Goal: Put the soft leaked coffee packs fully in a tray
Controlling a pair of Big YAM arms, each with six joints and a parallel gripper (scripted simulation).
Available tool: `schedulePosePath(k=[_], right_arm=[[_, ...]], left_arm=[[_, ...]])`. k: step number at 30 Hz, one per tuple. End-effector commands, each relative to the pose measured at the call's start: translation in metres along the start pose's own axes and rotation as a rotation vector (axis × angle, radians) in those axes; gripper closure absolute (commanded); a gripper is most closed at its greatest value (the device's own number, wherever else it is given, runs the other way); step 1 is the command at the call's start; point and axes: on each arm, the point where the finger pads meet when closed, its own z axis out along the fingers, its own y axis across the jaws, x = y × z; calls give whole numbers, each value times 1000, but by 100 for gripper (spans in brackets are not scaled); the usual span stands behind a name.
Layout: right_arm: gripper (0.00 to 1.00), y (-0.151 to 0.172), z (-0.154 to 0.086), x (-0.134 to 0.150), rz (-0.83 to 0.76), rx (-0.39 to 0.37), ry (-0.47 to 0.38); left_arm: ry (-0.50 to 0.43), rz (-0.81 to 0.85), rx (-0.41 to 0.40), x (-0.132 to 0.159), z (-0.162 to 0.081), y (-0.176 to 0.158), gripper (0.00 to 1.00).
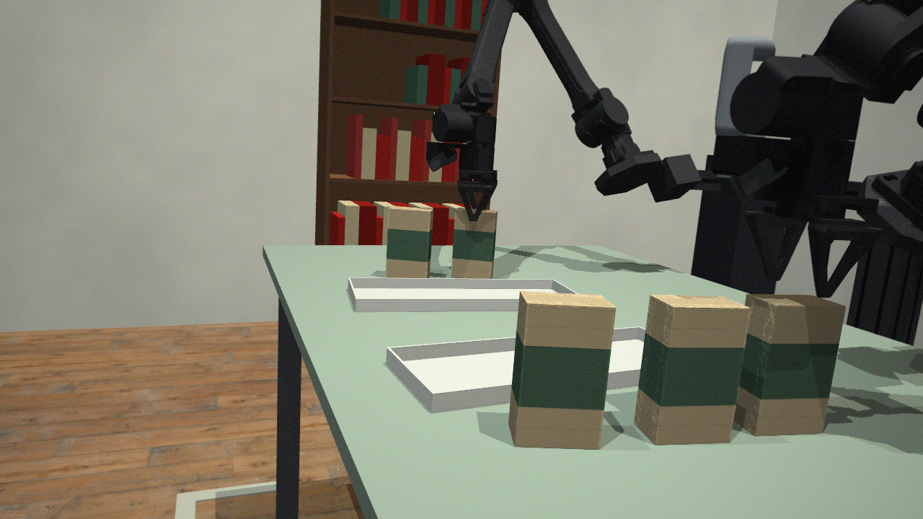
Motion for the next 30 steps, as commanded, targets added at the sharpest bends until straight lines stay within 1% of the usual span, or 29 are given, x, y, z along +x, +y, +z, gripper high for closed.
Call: schedulePosePath(k=[1,8,9,12,14,15,26,27,30], right_arm=[[24,2,7,3,-18,0,-2],[24,-2,19,2,-8,5,4],[24,-2,20,2,-8,5,4],[24,-2,24,2,-8,5,4],[24,2,22,3,-19,-1,-1],[24,6,13,-7,1,-13,-16],[24,6,13,-7,1,-13,-16],[77,6,13,-7,1,-13,-16],[77,6,13,-7,1,-13,-16]], left_arm=[[-15,-4,-3,-7,-2,4,24],[-15,-4,-3,-7,-2,4,24],[5,4,1,3,7,2,24],[9,6,1,3,11,2,24],[9,6,1,3,14,2,24],[9,6,1,3,15,2,24],[9,6,1,4,27,2,24],[9,6,1,4,29,2,24],[9,6,1,4,33,2,24]])
